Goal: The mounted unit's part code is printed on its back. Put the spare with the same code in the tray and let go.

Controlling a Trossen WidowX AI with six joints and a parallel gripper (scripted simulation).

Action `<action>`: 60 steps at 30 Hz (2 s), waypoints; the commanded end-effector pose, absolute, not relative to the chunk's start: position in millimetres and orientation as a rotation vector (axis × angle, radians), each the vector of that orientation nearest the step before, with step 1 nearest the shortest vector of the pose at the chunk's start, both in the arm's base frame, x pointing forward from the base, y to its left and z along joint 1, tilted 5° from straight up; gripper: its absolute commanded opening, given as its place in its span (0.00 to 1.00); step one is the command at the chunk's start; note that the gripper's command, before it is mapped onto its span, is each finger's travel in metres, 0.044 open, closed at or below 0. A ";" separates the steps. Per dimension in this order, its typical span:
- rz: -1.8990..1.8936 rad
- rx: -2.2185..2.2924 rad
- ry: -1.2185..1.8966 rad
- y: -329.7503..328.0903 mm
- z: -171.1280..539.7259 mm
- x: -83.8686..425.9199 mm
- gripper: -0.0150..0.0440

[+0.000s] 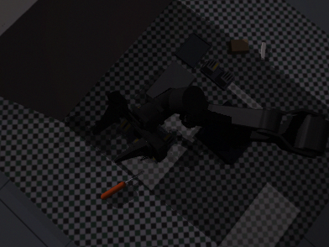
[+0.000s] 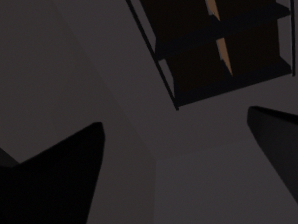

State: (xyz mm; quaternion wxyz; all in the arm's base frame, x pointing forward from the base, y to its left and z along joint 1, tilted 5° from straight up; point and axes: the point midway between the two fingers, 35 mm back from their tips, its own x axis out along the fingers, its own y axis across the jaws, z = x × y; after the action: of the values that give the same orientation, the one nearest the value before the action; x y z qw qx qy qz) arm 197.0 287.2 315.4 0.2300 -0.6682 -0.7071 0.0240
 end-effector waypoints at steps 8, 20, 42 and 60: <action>0.112 -1.834 -1.912 288.5 314.6 203.1 1.00; 0.956 -1.487 -0.758 282.1 262.2 351.3 1.00; 0.840 -0.595 0.869 167.1 170.4 408.2 1.00; 0.250 -0.138 1.572 81.1 163.9 363.6 1.00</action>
State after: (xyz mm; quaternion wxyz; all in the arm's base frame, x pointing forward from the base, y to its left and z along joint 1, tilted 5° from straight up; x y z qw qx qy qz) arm 391.3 131.0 163.6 -0.7610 0.1680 -0.5579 -0.2852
